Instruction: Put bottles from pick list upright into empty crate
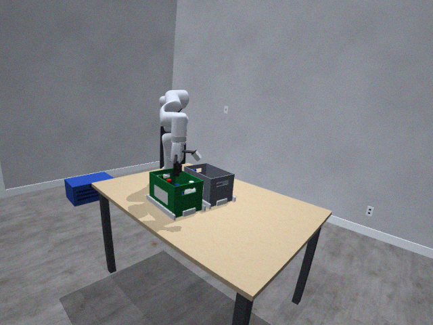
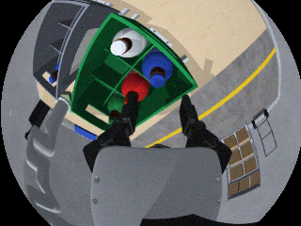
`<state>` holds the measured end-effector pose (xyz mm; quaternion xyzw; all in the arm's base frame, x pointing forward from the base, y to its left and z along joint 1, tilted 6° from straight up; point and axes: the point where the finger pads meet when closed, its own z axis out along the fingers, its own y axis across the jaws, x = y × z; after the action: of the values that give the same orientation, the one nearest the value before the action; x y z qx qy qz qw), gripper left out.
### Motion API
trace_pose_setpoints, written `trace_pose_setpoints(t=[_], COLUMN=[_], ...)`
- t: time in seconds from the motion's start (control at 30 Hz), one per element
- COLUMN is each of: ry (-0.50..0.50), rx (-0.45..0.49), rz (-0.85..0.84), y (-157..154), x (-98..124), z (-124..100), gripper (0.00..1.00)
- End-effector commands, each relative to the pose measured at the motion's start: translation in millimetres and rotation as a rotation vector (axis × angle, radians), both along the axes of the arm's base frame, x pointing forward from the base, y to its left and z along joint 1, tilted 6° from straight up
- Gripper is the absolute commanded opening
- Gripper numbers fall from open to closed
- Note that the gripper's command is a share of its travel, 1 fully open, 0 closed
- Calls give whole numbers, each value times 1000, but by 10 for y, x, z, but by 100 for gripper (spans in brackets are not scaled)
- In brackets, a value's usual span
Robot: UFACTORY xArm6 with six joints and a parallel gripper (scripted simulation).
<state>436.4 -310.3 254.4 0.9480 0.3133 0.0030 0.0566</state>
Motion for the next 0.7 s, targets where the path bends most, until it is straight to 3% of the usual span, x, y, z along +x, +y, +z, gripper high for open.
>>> trace_pose_setpoints(t=[0.0,0.67], ry=[-4,-4], rx=[-3,-3], rz=[0,0], y=[-11,-34], x=[10,19], z=[-32,-243], gripper=[65,65])
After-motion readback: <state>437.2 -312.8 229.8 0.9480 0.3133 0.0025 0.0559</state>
